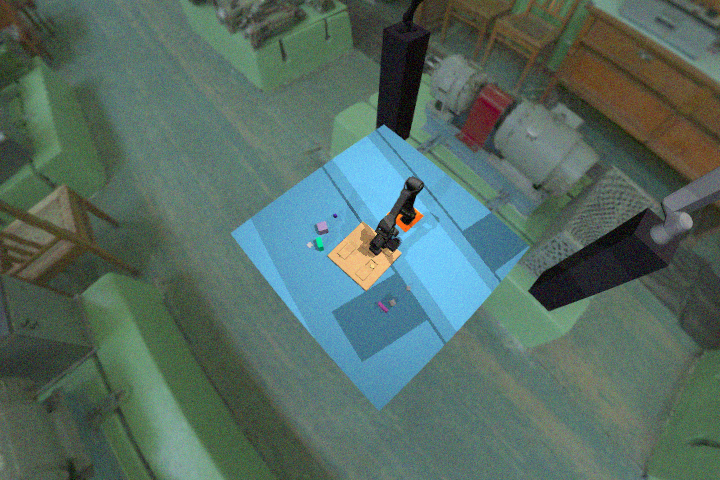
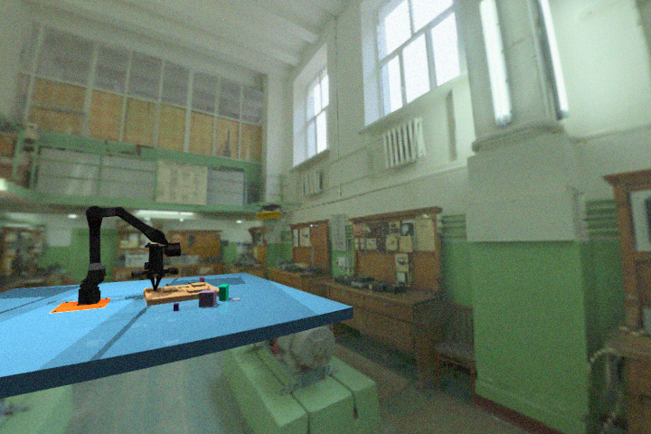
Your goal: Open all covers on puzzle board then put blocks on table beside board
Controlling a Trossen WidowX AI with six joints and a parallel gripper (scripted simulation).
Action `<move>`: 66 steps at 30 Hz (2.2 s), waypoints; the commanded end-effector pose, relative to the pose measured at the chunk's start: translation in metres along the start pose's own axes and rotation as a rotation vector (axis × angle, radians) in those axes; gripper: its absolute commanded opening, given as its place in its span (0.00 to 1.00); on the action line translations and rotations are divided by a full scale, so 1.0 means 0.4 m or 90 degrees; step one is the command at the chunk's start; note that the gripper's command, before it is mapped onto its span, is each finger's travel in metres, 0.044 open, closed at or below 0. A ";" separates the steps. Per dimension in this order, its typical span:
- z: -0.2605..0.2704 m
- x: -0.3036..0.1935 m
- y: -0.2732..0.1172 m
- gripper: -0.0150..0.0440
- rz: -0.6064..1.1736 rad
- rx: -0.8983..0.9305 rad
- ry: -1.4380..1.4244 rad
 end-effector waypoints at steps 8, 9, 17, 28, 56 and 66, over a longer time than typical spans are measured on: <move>0.010 0.026 0.001 0.25 -0.001 0.001 0.001; 0.011 0.028 0.001 0.25 -0.001 0.001 0.001; 0.019 0.047 0.002 0.25 -0.001 0.001 0.001; 0.019 0.054 -0.025 0.25 -0.001 0.001 0.001; 0.023 0.066 -0.116 0.25 -0.002 0.001 0.001; -0.062 0.062 -0.128 0.25 -0.008 0.000 -0.003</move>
Point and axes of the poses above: the point midway between the two fingers, 35 mm back from their tips, its own y axis out along the fingers, its own z axis across the jaws, x = y × z, the point moved 8 cm from there along -y, back along the fingers, and after that the axes turned 15 degrees about y, right-handed, at the moved point
